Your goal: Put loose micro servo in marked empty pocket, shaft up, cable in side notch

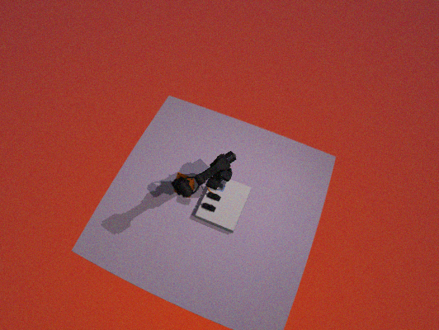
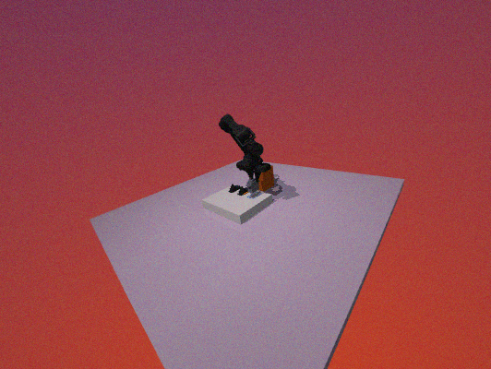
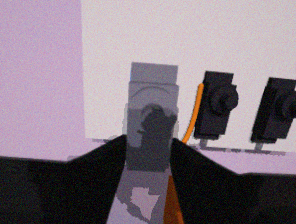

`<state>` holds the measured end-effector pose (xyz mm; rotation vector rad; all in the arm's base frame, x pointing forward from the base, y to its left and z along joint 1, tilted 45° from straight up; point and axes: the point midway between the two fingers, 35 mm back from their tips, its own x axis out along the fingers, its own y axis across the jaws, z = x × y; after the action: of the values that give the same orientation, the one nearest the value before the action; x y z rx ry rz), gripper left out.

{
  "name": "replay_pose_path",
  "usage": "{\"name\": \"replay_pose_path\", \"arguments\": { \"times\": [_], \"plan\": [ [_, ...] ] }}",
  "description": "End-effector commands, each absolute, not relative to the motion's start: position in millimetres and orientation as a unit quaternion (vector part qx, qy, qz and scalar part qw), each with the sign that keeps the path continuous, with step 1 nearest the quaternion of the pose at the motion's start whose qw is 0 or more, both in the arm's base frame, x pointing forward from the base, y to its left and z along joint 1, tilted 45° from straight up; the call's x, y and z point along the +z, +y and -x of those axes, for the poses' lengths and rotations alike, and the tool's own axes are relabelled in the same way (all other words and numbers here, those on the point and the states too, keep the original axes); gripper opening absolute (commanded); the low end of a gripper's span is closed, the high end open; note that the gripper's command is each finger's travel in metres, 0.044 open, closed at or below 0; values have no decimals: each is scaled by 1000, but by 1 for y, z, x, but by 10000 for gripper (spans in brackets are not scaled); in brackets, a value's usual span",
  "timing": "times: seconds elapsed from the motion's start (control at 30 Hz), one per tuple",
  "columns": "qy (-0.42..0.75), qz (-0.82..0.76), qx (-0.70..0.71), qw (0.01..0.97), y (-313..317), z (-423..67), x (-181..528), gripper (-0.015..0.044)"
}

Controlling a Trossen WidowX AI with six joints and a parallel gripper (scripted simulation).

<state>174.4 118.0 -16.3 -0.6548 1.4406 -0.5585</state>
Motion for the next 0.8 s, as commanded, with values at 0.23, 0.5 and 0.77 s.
{"name": "replay_pose_path", "arguments": {
  "times": [0.23, 0.5, 0.77],
  "plan": [
    [639, 285, -249, 670, 109, -175, -27, 0],
    [639, 285, -249, 670, 106, -176, -29, 0],
    [639, 285, -249, 670, 106, -177, -29, 0]
  ]
}}
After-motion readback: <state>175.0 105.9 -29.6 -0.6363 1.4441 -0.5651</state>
